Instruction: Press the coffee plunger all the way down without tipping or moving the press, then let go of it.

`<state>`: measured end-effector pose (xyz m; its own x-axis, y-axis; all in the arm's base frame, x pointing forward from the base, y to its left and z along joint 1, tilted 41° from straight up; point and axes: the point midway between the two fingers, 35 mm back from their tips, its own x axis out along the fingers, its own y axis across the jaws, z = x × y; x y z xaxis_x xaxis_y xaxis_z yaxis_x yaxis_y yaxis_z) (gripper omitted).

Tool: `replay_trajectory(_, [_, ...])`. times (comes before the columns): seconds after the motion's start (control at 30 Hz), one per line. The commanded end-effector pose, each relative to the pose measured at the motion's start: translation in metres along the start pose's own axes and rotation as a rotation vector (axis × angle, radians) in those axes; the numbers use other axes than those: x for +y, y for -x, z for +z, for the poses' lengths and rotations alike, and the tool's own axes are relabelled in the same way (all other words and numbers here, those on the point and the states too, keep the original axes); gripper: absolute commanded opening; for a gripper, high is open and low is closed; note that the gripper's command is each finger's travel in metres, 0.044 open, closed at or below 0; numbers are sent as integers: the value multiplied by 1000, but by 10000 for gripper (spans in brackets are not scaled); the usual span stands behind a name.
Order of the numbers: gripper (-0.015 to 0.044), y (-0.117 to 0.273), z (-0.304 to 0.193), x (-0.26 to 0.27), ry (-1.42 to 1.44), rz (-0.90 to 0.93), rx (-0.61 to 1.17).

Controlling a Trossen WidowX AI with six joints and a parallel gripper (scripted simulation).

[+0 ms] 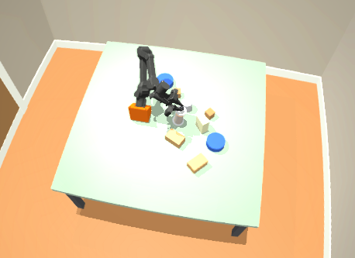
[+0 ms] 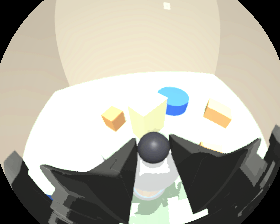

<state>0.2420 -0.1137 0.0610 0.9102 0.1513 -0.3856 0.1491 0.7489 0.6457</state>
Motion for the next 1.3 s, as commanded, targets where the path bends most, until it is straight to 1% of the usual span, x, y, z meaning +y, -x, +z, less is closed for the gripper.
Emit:
replay_trajectory(0.0, [116,-2,-4,0,-14,2,14])
replay_trajectory(0.4, [116,0,0,0,-1,1,0])
replay_trajectory(0.8, [431,0,0,0,-1,1,0])
replay_trajectory(0.83, [440,0,0,0,-1,1,0])
replay_trajectory(0.97, [440,1,3,-1,0,-1,3])
replay_trajectory(1.07, [440,10,15,-5,0,-8,15])
replay_trajectory(1.27, [440,51,53,1,-12,-4,20])
